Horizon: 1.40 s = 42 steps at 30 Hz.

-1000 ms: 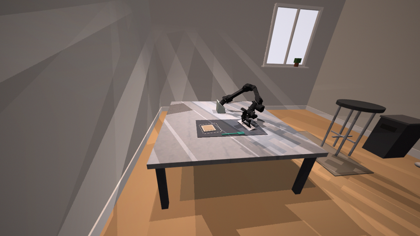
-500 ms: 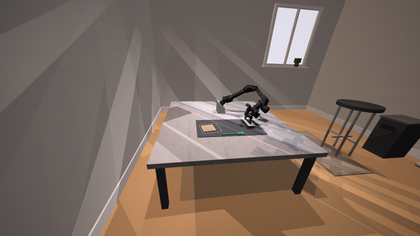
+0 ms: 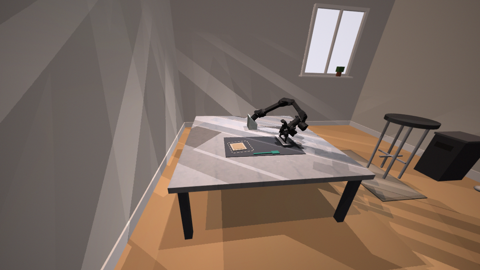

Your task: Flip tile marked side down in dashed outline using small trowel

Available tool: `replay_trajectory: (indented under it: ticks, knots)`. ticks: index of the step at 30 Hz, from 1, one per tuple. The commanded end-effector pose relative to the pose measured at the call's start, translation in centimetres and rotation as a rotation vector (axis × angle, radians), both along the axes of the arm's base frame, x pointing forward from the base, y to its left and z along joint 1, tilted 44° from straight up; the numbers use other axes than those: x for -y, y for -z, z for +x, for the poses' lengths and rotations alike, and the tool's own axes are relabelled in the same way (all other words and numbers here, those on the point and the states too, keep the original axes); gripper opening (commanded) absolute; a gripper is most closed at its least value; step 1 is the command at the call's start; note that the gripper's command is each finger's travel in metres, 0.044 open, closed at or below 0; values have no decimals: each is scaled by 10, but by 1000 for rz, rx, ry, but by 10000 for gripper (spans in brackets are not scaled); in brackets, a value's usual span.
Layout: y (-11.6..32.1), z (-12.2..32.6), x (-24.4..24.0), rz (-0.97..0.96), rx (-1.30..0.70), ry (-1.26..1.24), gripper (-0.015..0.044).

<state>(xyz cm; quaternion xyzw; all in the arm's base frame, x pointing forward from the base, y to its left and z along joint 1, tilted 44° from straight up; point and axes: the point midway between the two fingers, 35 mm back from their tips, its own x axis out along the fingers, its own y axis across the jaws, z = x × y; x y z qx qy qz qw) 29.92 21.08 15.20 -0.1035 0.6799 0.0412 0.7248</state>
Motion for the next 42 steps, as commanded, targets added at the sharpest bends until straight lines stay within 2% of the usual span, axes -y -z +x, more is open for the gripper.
replay_trajectory:
  ticks: [1, 14, 25, 26, 35, 42]
  knots:
    - [3, 2, -1, -2, 7, 13, 0]
    - [15, 1, -15, 3, 2, 15, 0]
    - [15, 1, -15, 3, 2, 15, 289]
    - [15, 1, -15, 3, 2, 15, 300]
    - [15, 1, -15, 3, 2, 15, 300]
    - [-11, 0, -18, 11, 10, 11, 300]
